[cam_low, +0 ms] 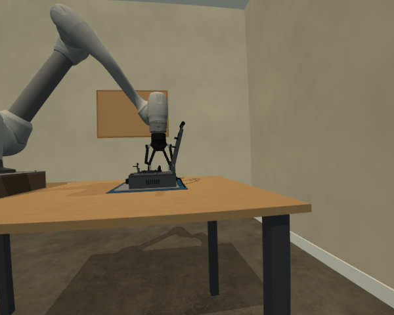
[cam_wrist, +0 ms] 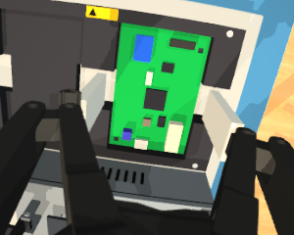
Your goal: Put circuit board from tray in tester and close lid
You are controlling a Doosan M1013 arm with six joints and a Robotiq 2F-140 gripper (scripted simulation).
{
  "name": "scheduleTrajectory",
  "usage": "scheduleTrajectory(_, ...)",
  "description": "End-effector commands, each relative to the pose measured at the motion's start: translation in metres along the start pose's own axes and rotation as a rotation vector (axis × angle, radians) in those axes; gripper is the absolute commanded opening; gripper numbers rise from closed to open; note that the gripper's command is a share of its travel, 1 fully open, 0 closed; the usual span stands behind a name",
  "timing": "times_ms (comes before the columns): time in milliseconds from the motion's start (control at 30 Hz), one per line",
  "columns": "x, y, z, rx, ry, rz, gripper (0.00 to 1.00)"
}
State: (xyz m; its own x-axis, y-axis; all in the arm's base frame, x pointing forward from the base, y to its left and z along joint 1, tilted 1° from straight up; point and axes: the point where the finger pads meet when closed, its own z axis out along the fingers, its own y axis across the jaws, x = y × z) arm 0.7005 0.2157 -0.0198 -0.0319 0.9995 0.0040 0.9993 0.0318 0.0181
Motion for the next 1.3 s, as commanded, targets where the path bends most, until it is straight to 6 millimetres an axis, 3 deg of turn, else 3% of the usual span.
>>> scheduleTrajectory(0, -0.0010, -0.0011, 0.0045, 0.001, -0.004, -0.002, 0.58)
scheduleTrajectory(1267, -0.0011, -0.0011, 0.0105, 0.001, -0.004, -0.002, 0.58)
